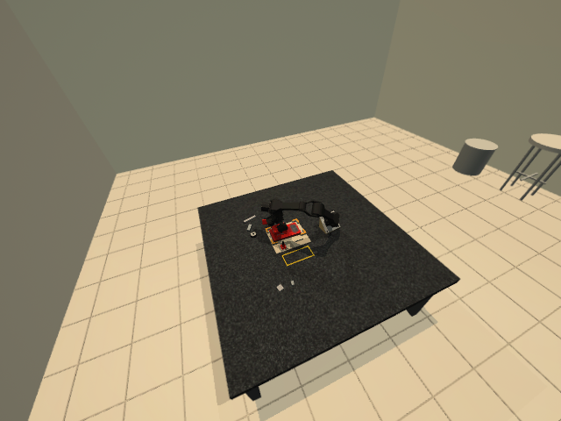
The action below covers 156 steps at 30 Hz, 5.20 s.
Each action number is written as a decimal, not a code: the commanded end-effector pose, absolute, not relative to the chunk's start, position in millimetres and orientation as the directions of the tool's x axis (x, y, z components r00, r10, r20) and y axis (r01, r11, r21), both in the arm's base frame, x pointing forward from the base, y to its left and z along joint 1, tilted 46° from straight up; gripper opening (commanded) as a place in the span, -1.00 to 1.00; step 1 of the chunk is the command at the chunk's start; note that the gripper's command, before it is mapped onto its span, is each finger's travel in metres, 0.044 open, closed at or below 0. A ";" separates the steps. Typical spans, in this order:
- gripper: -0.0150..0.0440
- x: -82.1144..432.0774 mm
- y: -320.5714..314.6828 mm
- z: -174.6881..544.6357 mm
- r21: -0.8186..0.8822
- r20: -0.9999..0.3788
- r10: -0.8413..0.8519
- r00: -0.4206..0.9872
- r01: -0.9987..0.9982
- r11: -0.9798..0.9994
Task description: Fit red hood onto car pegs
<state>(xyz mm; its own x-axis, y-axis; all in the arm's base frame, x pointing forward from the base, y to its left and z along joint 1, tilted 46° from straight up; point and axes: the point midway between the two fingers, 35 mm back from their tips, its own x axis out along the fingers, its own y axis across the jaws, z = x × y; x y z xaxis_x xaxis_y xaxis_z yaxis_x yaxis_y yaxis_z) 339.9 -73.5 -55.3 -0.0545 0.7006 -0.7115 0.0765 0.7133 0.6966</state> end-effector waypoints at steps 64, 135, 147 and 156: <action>-0.49 340.3 -63.6 -63.3 0.699 -0.710 0.703 -0.052 0.077 0.711; 1.00 343.3 -109.0 -19.5 0.700 -0.708 0.704 -0.050 0.075 0.710; 1.00 343.3 -109.0 -19.5 0.700 -0.708 0.704 -0.050 0.075 0.710; 1.00 343.3 -109.0 -19.5 0.700 -0.708 0.704 -0.050 0.075 0.710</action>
<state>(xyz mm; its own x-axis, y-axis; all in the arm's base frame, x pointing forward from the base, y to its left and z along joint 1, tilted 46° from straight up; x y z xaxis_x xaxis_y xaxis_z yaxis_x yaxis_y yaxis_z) 343.7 -109.8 -19.2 -0.0447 0.7053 -0.7075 0.0791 0.7085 0.7013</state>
